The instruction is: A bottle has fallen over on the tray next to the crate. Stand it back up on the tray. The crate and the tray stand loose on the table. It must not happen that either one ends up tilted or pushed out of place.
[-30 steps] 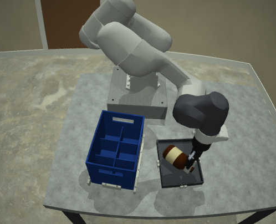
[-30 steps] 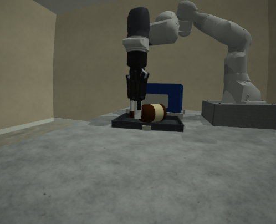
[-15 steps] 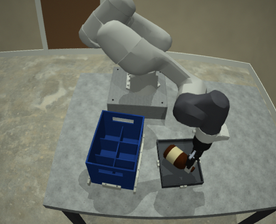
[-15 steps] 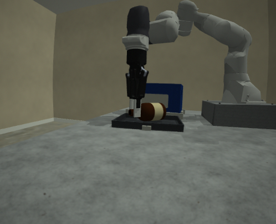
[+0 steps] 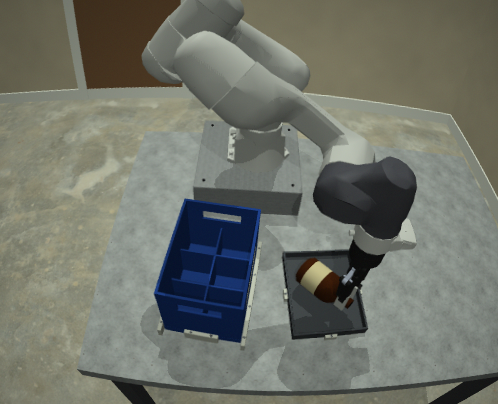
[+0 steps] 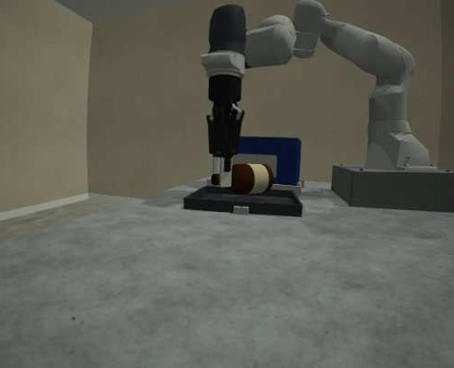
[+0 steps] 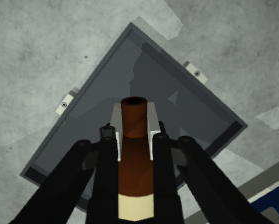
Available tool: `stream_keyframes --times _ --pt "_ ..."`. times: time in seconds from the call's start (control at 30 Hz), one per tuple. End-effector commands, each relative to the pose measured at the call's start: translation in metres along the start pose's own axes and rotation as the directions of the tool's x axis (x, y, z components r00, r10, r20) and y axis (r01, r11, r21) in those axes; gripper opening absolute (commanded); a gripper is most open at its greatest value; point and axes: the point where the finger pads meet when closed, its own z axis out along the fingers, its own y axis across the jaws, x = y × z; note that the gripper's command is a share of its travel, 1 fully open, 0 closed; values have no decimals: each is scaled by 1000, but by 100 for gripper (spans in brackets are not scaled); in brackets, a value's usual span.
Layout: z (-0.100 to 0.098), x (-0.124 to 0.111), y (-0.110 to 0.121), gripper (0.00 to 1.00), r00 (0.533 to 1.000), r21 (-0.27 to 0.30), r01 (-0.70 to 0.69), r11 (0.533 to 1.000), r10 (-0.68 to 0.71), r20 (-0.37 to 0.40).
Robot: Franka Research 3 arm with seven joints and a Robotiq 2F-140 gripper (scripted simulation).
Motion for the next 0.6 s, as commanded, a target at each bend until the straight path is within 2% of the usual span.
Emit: stream_keyframes --times 0.0,0.57 --pt "-3 -2 0 0 1000 0 7 1000 -7 6" --pt "-25 -2 0 0 1000 0 7 1000 -7 6"
